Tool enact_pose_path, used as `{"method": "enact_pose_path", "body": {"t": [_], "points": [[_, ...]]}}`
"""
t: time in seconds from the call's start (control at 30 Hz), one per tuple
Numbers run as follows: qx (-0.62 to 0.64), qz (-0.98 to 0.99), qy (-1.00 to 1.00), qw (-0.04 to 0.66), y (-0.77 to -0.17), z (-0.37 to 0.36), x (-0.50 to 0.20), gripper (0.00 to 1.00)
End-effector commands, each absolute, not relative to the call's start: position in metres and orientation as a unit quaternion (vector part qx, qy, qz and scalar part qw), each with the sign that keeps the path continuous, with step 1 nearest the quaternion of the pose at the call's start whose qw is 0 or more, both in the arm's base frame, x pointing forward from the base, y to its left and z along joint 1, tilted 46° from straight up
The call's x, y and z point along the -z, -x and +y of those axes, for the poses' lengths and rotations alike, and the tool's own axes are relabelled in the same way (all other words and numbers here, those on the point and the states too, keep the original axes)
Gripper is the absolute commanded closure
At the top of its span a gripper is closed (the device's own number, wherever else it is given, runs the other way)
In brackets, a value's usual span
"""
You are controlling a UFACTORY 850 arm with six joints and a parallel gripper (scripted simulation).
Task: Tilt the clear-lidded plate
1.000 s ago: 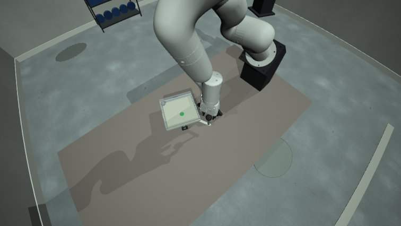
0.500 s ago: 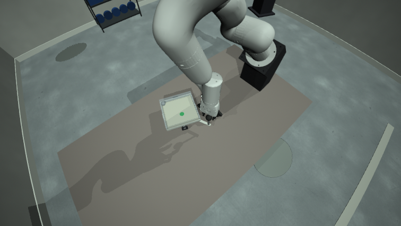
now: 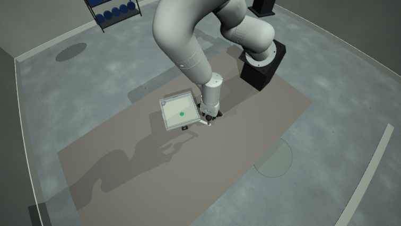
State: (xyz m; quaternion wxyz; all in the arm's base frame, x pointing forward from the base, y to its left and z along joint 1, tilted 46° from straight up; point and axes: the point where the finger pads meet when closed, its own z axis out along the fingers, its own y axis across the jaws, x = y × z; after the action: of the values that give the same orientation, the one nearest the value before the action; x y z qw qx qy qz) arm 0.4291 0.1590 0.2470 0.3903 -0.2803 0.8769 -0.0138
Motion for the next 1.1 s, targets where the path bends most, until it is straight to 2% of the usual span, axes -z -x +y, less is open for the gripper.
{"method": "enact_pose_path", "body": {"t": [0.0, 1.07], "points": [[0.014, 0.877, 0.28, 0.391, -0.4292, 0.1591, -0.2472, 0.39], [0.014, 0.877, 0.28, 0.391, -0.4347, 0.1607, -0.2417, 0.39]]}}
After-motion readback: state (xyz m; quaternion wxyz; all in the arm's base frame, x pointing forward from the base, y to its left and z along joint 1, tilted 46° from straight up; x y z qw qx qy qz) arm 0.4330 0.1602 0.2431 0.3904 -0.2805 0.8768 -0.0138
